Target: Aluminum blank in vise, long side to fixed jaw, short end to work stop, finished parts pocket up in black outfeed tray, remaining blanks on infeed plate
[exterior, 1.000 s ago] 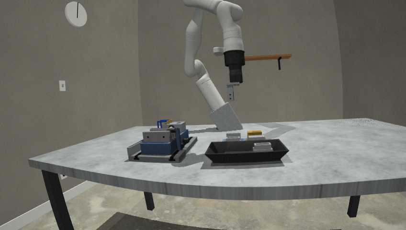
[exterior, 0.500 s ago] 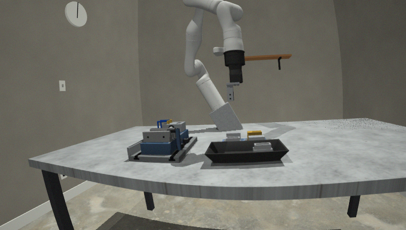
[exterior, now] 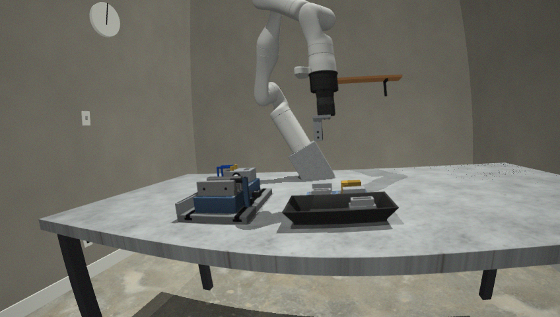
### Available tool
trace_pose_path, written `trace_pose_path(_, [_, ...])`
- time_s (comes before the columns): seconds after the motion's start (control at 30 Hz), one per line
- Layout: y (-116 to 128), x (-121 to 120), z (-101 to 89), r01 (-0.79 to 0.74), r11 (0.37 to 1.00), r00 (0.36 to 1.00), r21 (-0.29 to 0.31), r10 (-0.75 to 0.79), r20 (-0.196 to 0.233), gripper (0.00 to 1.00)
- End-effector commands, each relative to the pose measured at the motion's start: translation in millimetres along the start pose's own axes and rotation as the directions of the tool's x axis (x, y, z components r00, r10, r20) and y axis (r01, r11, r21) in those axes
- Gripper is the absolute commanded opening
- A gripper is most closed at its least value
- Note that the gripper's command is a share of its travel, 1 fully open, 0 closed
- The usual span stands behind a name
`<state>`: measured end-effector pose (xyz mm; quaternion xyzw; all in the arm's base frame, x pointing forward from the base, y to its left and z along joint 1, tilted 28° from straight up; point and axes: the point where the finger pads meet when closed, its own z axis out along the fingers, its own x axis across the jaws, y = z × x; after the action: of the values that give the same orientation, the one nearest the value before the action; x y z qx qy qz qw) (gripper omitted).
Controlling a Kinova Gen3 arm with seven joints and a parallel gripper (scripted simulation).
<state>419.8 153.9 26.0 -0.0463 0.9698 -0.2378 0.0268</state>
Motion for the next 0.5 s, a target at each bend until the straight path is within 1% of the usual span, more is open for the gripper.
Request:
trace_pose_path(0.0, [0,0,4.2,0.000,1.000,1.000,0.001,0.000,-0.002,1.00])
trace_pose_path(0.27, [0,0,25.1,0.000,1.000,1.000,0.001,0.000,-0.002,1.00])
trace_pose_path(0.33, [0,0,25.1,0.000,1.000,1.000,0.001,0.000,-0.002,1.00])
trace_pose_path(0.47, [0,0,39.7,0.000,1.000,1.000,0.001,0.000,-0.002,1.00])
